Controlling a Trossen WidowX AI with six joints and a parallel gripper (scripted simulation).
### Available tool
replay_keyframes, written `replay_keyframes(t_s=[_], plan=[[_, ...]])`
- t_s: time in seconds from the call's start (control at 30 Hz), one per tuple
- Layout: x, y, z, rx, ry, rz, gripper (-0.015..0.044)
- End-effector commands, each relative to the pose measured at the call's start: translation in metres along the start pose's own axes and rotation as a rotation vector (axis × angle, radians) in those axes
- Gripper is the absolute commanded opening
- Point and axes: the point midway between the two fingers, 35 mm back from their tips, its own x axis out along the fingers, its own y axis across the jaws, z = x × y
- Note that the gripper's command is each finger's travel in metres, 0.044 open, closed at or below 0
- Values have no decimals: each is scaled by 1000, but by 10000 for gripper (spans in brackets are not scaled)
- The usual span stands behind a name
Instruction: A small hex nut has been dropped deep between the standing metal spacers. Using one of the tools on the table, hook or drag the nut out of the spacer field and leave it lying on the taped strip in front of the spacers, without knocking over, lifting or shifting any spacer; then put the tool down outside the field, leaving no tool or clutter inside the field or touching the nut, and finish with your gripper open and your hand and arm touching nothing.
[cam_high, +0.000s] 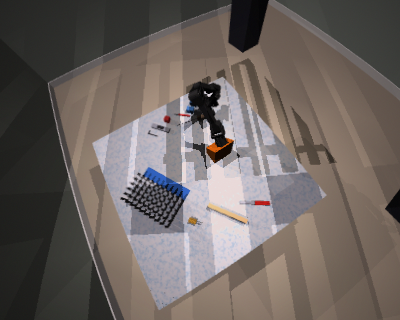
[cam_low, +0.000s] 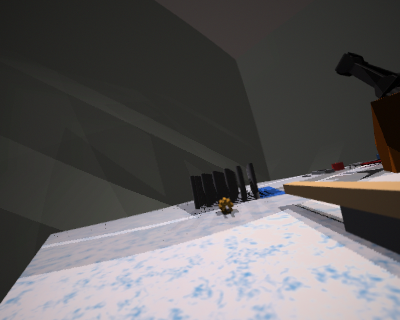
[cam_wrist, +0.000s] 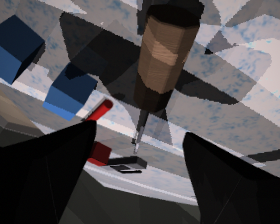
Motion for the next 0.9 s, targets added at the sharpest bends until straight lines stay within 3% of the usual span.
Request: replay_keyframes(t_s=[0.0, 0.87], plan=[[1, -1, 1, 2, -2, -6, 280], [33, -7, 26, 0, -2, -10, 280]])
